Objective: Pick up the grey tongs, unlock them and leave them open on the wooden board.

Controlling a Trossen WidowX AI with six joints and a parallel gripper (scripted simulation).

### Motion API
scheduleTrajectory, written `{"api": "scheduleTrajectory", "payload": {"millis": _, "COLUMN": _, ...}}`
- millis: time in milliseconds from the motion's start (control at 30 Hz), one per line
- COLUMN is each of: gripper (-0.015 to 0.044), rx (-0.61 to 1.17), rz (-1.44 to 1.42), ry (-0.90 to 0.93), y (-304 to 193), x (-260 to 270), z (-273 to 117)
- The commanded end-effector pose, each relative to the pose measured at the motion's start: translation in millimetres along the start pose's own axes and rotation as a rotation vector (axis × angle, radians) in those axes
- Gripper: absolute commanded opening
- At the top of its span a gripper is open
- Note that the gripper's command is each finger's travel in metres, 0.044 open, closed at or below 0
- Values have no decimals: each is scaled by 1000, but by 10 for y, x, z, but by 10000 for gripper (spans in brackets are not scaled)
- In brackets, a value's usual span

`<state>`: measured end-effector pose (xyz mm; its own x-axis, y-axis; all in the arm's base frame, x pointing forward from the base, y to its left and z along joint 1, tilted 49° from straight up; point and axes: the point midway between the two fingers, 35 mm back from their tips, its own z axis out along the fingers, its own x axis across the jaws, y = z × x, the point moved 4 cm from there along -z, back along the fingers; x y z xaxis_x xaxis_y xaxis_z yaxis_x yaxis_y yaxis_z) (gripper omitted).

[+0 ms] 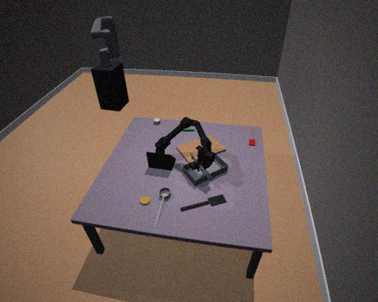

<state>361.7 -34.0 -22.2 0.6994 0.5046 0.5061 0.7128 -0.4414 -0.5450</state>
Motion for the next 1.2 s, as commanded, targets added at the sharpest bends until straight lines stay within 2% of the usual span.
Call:
{"api": "scheduleTrajectory", "payload": {"millis": 0, "gripper": 125, "rx": 1, "rz": -1, "ry": 0, "y": -1, "x": 2, "z": -1}}
{"api": "scheduleTrajectory", "payload": {"millis": 467, "gripper": 32, "rx": 1, "rz": -1, "ry": 0, "y": -1, "x": 2, "z": -1}}
{"api": "scheduleTrajectory", "payload": {"millis": 700, "gripper": -150, "rx": -1, "rz": 0, "ry": -1, "y": 13, "x": 7, "z": -68}}
{"api": "scheduleTrajectory", "payload": {"millis": 800, "gripper": -150, "rx": -4, "rz": 1, "ry": -2, "y": 52, "x": 21, "z": -317}}
{"api": "scheduleTrajectory", "payload": {"millis": 1000, "gripper": -150, "rx": -2, "rz": 5, "ry": -1, "y": 26, "x": -4, "z": -1166}}
{"api": "scheduleTrajectory", "payload": {"millis": 1167, "gripper": -150, "rx": -1, "rz": 6, "ry": 0, "y": 7, "x": -14, "z": -1265}}
